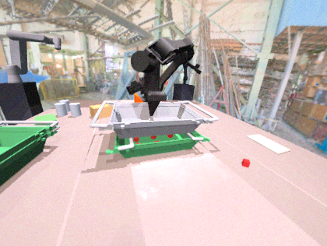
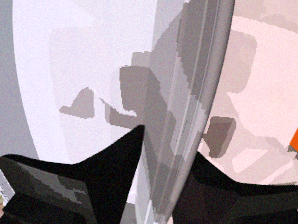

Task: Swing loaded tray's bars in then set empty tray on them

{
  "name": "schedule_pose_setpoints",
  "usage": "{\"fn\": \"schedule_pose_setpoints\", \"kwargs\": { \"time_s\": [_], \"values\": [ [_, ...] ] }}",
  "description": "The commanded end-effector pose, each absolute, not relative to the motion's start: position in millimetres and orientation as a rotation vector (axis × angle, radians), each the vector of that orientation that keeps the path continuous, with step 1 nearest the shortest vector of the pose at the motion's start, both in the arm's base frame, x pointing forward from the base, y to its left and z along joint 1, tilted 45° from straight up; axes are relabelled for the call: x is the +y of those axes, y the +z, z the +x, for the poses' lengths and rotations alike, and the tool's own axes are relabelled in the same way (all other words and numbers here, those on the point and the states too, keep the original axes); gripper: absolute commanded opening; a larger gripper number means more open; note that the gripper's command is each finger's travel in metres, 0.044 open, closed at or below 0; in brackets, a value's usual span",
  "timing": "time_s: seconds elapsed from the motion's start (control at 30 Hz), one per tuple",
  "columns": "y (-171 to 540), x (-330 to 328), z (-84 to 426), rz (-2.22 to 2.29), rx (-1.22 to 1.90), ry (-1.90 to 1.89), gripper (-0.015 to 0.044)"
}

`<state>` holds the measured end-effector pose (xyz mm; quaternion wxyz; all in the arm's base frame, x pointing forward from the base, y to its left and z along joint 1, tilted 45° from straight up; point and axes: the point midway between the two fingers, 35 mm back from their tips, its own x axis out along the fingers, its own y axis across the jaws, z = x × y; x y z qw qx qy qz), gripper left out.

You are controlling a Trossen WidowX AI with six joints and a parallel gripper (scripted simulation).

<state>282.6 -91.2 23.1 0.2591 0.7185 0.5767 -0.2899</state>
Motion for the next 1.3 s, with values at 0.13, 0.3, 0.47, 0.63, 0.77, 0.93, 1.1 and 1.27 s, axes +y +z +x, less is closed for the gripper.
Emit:
{"fn": "schedule_pose_setpoints", "kwargs": {
  "time_s": [0.13, 0.3, 0.47, 0.63, 0.77, 0.93, 1.1, 1.27],
  "values": [
    [21.8, -83.5, 280.4, 1.925, 1.596, -0.783, 0.0132],
    [21.8, -83.5, 280.4, 1.925, 1.596, -0.783, 0.0205],
    [21.8, -83.5, 280.4, 1.925, 1.596, -0.783, 0.0279],
    [21.8, -83.5, 280.4, 1.925, 1.596, -0.783, 0.0352],
    [21.8, -83.5, 280.4, 1.925, 1.596, -0.783, 0.0411],
    [22.2, -83.8, 281.1, 1.929, 1.593, -0.783, 0.0440],
    [23.8, -85.8, 281.2, 1.930, 1.592, -0.785, 0.0440],
    [37.3, -101.4, 281.1, 1.936, 1.588, -0.794, 0.0440]
  ]
}}
